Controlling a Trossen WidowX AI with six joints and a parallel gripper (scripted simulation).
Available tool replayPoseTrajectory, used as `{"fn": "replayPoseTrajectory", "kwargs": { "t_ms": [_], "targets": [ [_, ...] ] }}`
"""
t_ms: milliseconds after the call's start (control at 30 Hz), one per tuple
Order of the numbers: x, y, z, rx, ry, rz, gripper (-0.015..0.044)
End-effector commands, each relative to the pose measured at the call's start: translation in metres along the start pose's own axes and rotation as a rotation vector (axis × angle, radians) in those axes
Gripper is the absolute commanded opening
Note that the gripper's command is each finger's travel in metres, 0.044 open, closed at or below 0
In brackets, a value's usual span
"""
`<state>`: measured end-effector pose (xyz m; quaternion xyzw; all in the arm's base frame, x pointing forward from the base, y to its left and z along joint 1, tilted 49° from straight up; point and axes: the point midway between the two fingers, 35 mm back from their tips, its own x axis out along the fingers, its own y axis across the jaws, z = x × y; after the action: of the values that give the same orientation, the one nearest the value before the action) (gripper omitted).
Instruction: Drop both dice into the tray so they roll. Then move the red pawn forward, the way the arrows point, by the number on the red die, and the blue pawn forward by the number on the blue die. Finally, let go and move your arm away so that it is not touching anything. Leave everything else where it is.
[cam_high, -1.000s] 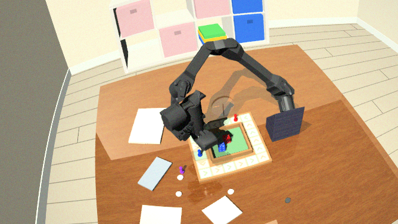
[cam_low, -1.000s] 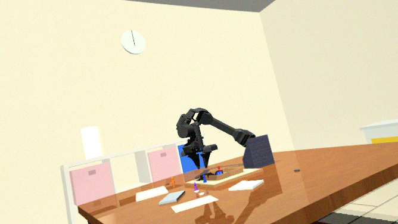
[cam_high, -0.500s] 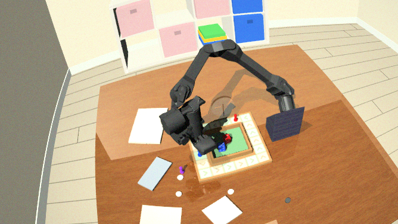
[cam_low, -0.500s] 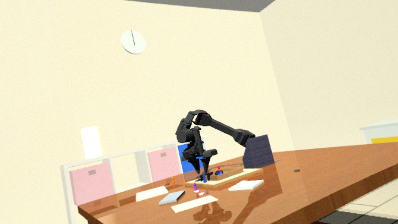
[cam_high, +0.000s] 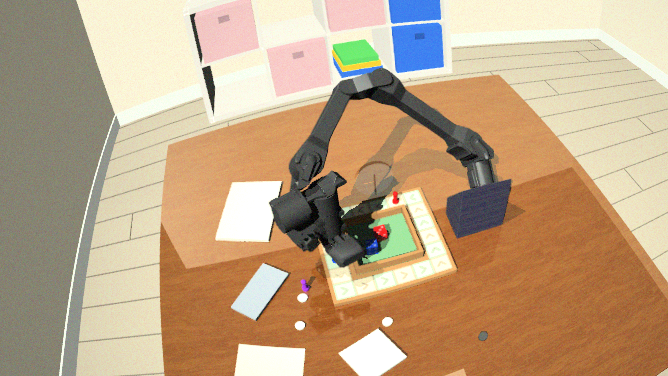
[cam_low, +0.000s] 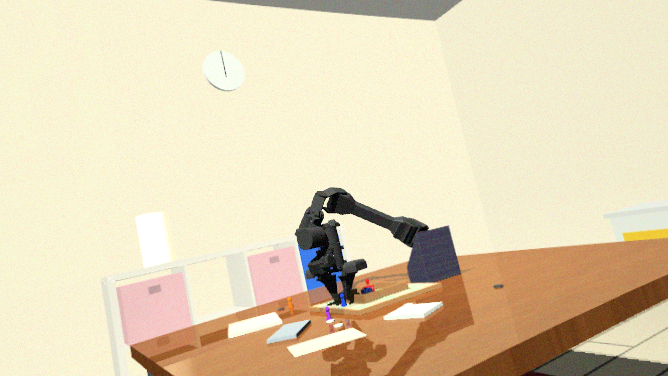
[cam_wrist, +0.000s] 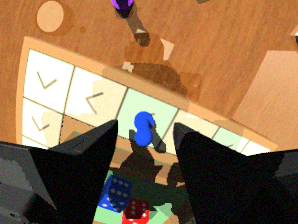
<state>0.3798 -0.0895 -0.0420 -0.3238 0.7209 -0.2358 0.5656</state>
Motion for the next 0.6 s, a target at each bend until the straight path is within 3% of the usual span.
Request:
{"fn": "replayPoseTrajectory", "kwargs": {
  "t_ms": [0,33,233,567],
  "targets": [
    [0.0082,0.0019,-0.0025,-0.013,0.009,-0.004,0.0200],
    [0.0085,0.0019,-0.0025,-0.013,0.009,-0.004,0.0200],
    [0.0085,0.0019,-0.0025,-0.013,0.009,-0.004,0.0043],
    [0.0002,0.0023,-0.0006,-0.013,0.007,-0.003,0.0000]
  ]
}}
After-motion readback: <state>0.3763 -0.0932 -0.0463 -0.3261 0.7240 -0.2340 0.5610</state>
